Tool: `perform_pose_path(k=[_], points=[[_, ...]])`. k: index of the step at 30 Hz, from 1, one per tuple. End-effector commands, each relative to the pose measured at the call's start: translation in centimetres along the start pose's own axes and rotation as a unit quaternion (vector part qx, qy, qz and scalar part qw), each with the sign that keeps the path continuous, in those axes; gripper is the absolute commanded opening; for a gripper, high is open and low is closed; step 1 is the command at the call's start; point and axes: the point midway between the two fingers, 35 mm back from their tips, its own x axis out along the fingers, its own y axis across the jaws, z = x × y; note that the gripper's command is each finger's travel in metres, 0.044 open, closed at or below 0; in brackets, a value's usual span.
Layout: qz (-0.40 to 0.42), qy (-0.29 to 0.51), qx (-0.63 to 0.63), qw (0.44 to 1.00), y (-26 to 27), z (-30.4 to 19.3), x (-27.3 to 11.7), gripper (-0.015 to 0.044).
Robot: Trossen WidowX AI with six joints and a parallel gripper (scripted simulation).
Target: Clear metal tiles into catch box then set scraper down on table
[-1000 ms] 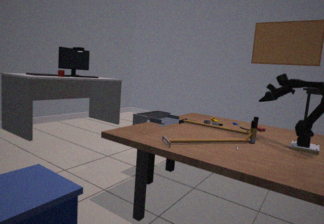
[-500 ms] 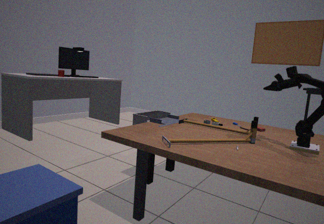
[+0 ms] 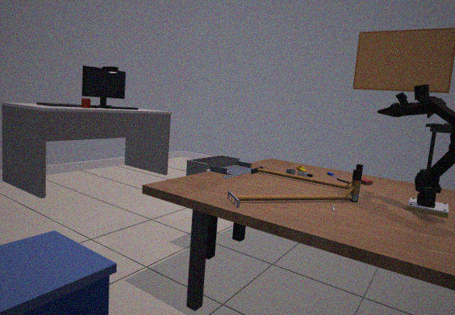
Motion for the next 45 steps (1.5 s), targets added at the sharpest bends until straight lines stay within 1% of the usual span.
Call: perform_pose_path(k=[1,32,45], points=[[0.003,-0.007,-0.002,1.0,0.4,0.5,-0.4,0.044],[0.003,-0.006,-0.001,1.0,0.4,0.4,-0.3,0.044],[-0.011,0.078,0.039,0.996,-2.2,-5.5,3.9,0.044]])
